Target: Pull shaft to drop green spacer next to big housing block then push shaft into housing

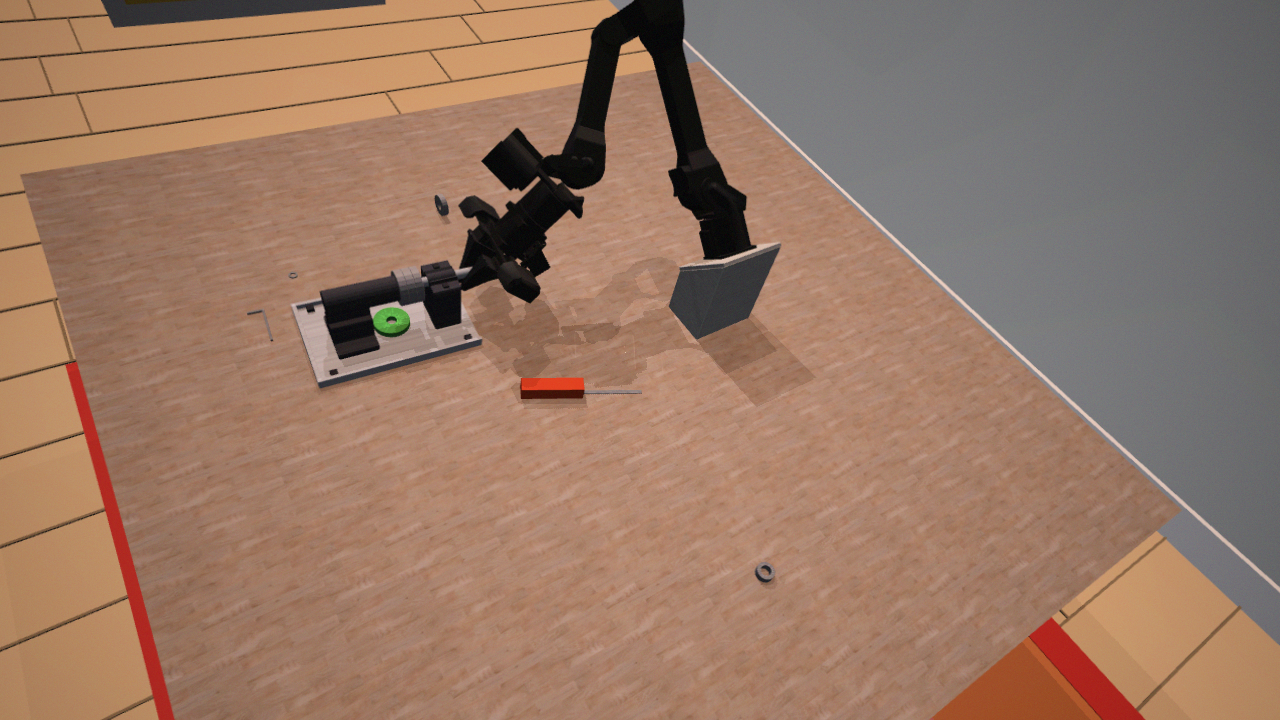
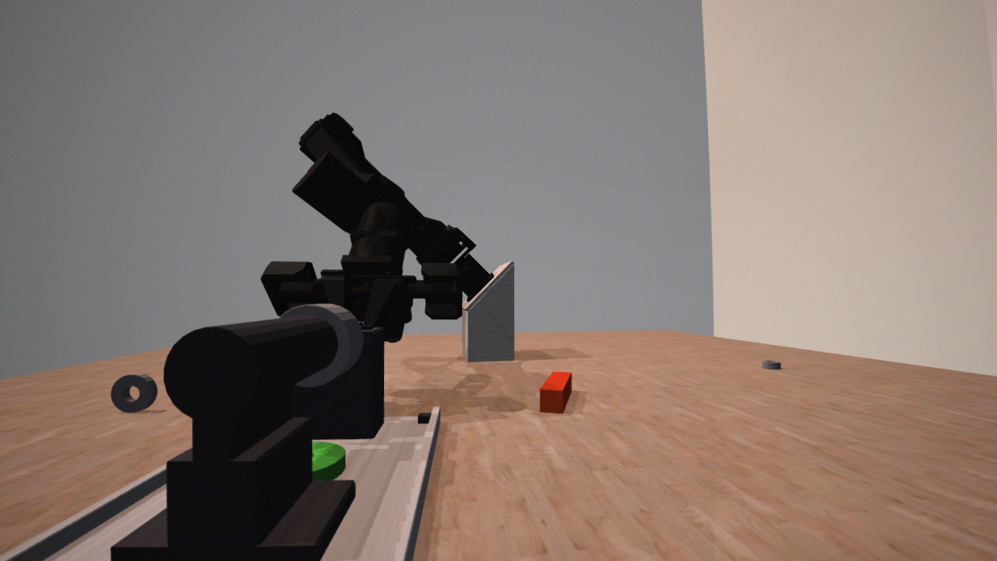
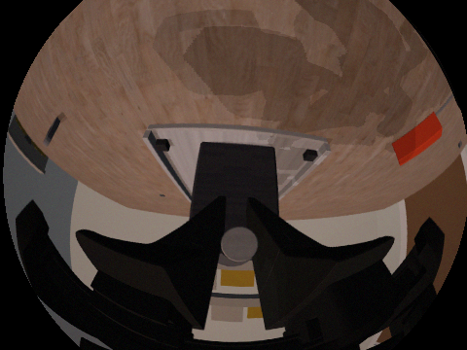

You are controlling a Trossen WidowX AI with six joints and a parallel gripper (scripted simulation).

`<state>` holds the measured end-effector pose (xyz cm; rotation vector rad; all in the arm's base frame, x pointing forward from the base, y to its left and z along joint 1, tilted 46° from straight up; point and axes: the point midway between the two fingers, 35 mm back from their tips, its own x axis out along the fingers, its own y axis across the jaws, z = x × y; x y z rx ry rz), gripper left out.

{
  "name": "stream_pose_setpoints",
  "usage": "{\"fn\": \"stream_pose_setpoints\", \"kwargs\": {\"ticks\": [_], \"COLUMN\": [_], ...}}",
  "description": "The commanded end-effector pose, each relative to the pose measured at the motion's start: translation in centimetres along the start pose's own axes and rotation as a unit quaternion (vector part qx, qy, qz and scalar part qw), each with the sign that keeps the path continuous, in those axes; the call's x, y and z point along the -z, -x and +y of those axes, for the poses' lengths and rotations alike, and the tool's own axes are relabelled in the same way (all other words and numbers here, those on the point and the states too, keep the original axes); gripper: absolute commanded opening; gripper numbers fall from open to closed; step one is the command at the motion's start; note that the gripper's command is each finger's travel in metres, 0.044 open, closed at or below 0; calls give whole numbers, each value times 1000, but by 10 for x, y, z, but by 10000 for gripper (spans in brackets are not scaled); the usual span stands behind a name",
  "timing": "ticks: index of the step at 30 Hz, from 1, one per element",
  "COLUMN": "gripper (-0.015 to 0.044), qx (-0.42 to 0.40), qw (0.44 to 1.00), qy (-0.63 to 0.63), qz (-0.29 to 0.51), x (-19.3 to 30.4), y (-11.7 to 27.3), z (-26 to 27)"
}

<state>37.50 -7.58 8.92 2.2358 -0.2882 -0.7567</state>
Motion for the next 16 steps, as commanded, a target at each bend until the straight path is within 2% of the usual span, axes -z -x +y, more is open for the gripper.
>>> {"fn": "stream_pose_setpoints", "kwargs": {"ticks": [1, 2, 16], "gripper": [0, 0, 368], "qx": [1, 1, 0], "qw": [1000, 1000, 1000], "qy": [-4, -4, 0], "qz": [3, 3, 0], "x": [3, 3, 1], "y": [-2, -2, 4], "z": [0, 0, 0]}}
